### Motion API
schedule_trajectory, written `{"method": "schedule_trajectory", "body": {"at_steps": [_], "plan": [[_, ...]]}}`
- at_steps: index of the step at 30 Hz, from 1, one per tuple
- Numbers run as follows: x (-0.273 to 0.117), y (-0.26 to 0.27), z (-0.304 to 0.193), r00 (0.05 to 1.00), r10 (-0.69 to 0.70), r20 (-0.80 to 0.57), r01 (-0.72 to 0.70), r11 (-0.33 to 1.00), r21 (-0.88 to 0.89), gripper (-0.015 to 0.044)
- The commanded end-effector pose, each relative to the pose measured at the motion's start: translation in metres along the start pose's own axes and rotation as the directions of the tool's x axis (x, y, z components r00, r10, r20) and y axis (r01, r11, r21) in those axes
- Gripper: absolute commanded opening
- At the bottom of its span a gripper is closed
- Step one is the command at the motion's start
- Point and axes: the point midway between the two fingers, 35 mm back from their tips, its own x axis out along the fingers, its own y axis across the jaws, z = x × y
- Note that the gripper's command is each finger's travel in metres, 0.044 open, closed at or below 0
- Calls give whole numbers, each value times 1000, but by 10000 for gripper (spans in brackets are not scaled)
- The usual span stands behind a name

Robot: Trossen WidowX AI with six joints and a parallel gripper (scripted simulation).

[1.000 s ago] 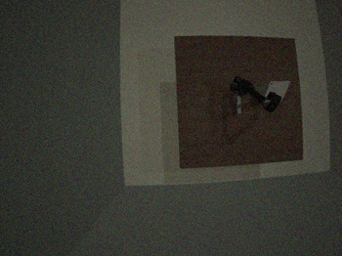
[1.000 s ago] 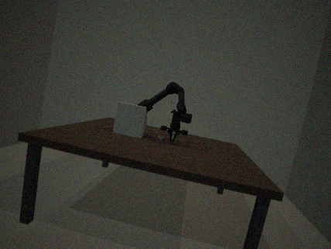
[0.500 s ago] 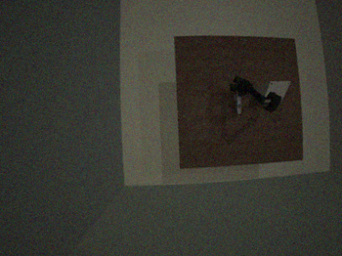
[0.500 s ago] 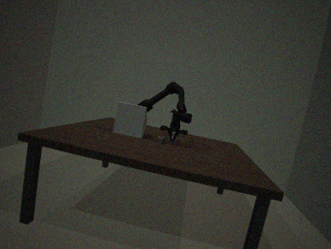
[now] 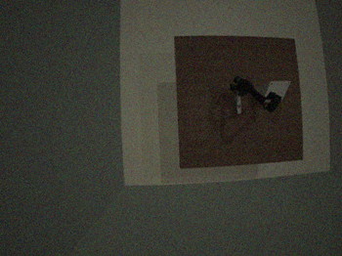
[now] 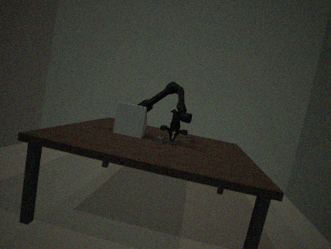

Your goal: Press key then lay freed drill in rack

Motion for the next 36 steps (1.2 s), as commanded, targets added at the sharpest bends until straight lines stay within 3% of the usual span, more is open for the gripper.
{"method": "schedule_trajectory", "body": {"at_steps": [1, 36], "plan": [[-2, -1, 1, 1000, -3, -1, 3, 1000, -6, 0], [-2, 0, -39, 1000, -3, -3, 3, 1000, -6, 0]]}}
